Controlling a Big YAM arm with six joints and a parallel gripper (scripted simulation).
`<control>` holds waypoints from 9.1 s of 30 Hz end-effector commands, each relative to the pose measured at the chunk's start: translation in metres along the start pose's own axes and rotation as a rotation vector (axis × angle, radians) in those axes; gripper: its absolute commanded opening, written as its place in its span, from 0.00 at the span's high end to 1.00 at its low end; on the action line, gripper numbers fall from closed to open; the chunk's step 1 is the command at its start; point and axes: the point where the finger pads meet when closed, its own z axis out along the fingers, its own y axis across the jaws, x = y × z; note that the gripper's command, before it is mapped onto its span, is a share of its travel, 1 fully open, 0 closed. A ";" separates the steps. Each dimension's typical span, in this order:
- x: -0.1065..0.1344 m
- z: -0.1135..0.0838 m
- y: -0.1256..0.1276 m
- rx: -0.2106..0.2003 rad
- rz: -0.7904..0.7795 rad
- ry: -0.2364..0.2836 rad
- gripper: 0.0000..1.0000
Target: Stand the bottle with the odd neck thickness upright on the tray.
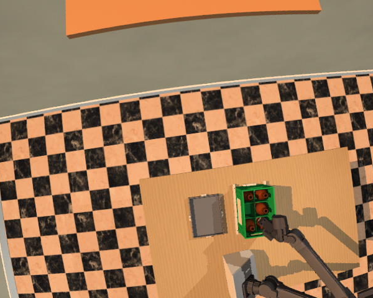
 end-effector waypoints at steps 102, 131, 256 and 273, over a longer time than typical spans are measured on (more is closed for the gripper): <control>-0.003 -0.053 -0.013 0.019 0.024 -0.027 1.00; -0.003 -0.053 -0.013 0.019 0.024 -0.027 1.00; -0.005 -0.104 -0.016 0.015 0.027 -0.034 1.00; -0.005 -0.104 -0.016 0.015 0.027 -0.034 1.00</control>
